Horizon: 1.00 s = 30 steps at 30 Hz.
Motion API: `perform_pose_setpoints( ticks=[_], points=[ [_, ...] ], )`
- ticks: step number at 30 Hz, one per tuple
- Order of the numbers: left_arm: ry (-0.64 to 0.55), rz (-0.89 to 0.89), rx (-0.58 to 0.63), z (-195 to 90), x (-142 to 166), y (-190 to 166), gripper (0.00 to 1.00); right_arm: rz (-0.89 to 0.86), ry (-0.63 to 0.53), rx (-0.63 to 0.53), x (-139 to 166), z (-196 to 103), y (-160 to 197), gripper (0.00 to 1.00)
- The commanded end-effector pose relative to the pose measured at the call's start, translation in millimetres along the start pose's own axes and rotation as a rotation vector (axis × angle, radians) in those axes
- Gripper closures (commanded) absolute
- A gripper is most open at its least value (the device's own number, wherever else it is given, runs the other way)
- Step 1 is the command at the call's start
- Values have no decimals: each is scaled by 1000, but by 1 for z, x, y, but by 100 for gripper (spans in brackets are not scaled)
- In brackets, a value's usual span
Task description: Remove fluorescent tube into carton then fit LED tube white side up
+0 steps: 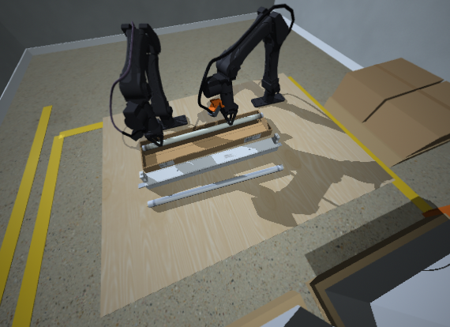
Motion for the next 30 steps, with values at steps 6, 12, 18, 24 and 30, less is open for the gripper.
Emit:
perform_pose_setpoints(
  ticks=[6,12,18,24,30],
  points=[
    [-28,-9,-12,-4,-2,1,89,-3,-20,-33,0,-1,2,89],
    [-35,-12,-17,1,-2,-1,89,0,-10,-16,0,11,0,89],
    [-29,-8,-16,4,-2,-3,89,3,-14,-27,-1,10,0,89],
    [-15,-2,-6,18,-3,-9,89,1,-9,-11,-1,22,-3,89],
    [-6,4,-7,26,-3,-12,89,0,-6,-12,0,27,-4,89]
  ],
)
Point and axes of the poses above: on each arm, the point where the finger pads meet when closed, its own z axis out along the fingers, its own y axis across the jaws, x = y × z, the point moved 9 cm from there along -z, back along the fingers, and after that the axes turned 3 degrees about -z, right-handed, at the moved point
